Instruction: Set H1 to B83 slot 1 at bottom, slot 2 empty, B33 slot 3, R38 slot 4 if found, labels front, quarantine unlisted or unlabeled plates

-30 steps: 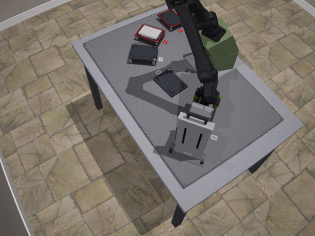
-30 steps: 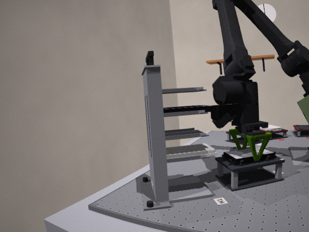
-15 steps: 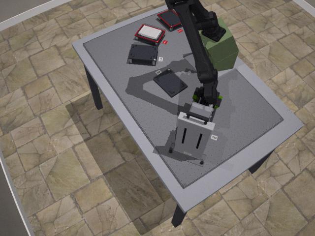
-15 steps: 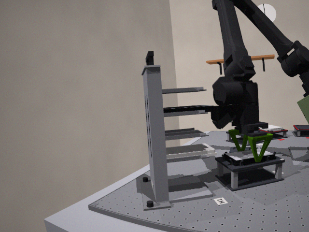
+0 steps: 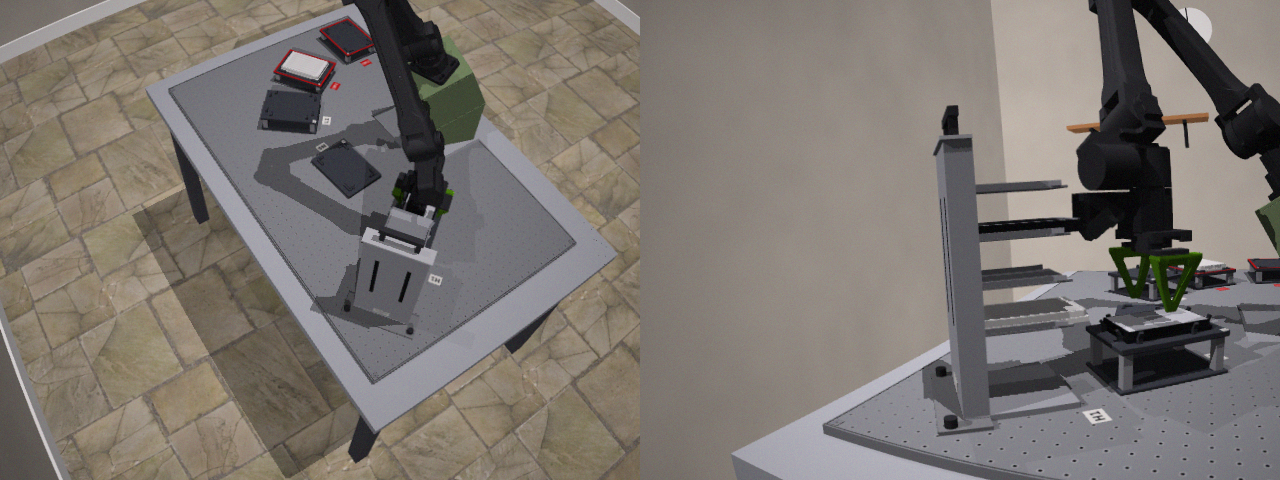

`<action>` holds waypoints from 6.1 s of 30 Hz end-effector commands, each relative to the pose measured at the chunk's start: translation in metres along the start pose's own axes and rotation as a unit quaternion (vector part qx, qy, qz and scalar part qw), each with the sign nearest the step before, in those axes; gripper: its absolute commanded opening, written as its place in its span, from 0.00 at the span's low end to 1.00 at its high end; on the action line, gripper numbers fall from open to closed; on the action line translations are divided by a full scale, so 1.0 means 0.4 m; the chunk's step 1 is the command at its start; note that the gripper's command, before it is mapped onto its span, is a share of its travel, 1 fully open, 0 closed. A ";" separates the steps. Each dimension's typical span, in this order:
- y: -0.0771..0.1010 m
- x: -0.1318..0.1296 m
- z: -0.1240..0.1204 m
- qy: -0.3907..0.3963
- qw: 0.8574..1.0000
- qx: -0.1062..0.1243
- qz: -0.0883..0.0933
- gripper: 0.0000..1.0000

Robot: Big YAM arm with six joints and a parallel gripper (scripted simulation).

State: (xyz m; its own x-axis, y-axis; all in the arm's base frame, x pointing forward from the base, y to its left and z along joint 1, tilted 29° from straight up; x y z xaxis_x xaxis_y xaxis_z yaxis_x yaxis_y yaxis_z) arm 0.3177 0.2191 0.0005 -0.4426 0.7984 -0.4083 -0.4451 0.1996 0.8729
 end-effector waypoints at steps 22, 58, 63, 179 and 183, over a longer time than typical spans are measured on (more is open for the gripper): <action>0.190 0.009 0.042 -0.012 1.000 -0.015 0.005 1.00; 0.417 0.008 0.047 -0.015 1.000 -0.018 0.009 1.00; 0.374 -0.055 -0.011 -0.005 1.000 0.007 -0.001 1.00; 0.336 -0.593 -0.460 0.004 0.926 -0.372 -0.061 1.00; 0.302 -0.584 -0.452 0.012 0.925 -0.375 -0.055 1.00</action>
State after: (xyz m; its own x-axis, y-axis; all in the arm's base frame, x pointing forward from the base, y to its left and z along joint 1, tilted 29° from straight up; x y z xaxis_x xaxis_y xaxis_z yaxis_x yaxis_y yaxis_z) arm 0.2207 -0.0469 0.1536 -0.3618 0.8103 -0.4611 -0.8964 -0.1666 0.4107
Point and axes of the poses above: the point where the finger pads meet when closed, its own y axis back along the fingers, its own x axis across the jaws, z = x × y, the point moved 5 cm from there along y, back along the fingers, and after that the axes turned 7 degrees about y, right-handed, at the moved point
